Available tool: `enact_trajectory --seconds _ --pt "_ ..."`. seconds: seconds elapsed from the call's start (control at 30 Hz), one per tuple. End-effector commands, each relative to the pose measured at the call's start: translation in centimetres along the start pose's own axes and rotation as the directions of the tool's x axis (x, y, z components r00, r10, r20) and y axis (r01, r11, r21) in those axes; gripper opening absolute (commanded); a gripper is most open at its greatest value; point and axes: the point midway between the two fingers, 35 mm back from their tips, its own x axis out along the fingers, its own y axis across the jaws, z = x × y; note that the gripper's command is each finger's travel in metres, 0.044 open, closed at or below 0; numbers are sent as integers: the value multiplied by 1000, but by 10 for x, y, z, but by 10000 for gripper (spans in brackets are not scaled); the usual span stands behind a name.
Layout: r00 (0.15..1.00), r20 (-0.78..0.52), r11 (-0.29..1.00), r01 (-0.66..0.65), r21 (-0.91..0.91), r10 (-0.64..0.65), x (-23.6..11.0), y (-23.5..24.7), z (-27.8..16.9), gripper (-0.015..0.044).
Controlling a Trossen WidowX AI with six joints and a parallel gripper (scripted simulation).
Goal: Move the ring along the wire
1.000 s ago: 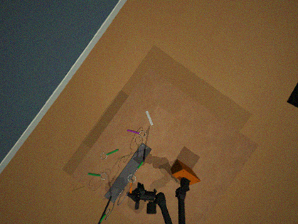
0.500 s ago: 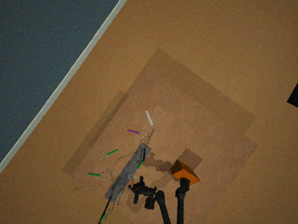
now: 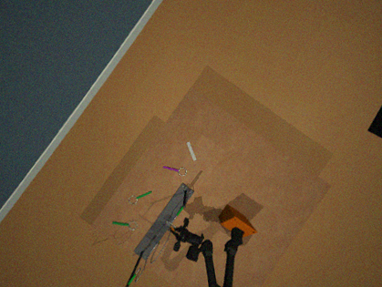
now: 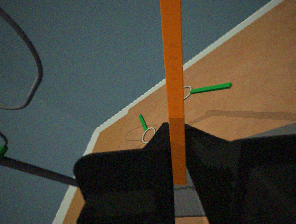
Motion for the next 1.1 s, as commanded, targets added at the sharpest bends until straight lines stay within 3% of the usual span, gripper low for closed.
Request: enact_trajectory --seconds 0.0,0.53,1.07 --pt "999 -11 995 44 -91 -46 -3 -17 1 -150" --pt "984 -17 914 161 -374 -180 -16 -67 14 -150" --pt "971 -5 844 207 -495 -241 -27 -95 30 -150"
